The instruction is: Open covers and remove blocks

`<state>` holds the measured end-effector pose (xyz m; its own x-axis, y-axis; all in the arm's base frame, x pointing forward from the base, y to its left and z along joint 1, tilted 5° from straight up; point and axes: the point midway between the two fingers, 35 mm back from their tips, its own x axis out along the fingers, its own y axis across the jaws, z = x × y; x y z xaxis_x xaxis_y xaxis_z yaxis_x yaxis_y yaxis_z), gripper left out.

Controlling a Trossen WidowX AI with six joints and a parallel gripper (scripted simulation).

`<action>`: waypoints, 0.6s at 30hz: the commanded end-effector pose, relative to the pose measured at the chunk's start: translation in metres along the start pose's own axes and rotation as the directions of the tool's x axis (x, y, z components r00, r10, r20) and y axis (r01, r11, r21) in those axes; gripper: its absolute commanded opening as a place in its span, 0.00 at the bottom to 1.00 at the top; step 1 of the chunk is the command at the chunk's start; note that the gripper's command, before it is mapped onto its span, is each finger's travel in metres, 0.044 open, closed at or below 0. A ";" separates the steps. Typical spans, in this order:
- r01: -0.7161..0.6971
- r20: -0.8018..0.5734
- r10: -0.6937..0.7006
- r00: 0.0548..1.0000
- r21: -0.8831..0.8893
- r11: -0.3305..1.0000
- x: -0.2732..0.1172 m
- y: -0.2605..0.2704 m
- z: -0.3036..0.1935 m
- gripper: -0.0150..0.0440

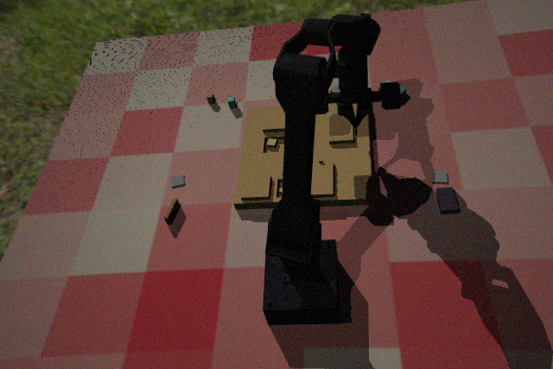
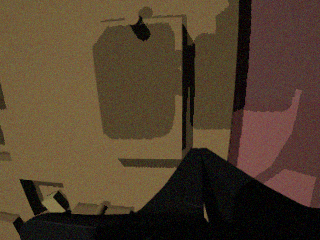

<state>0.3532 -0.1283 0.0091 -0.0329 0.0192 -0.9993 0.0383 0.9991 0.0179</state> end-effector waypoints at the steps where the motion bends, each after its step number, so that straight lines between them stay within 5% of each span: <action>1: 0.003 -0.006 -0.003 1.000 0.005 1.000 0.006 0.000 -0.002 0.25; 18: 0.003 -0.006 -0.003 1.000 0.005 1.000 0.023 -0.001 -0.002 0.25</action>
<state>0.3521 -0.1282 -0.0085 -0.0330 0.0192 -0.9993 0.0390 0.9991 0.0179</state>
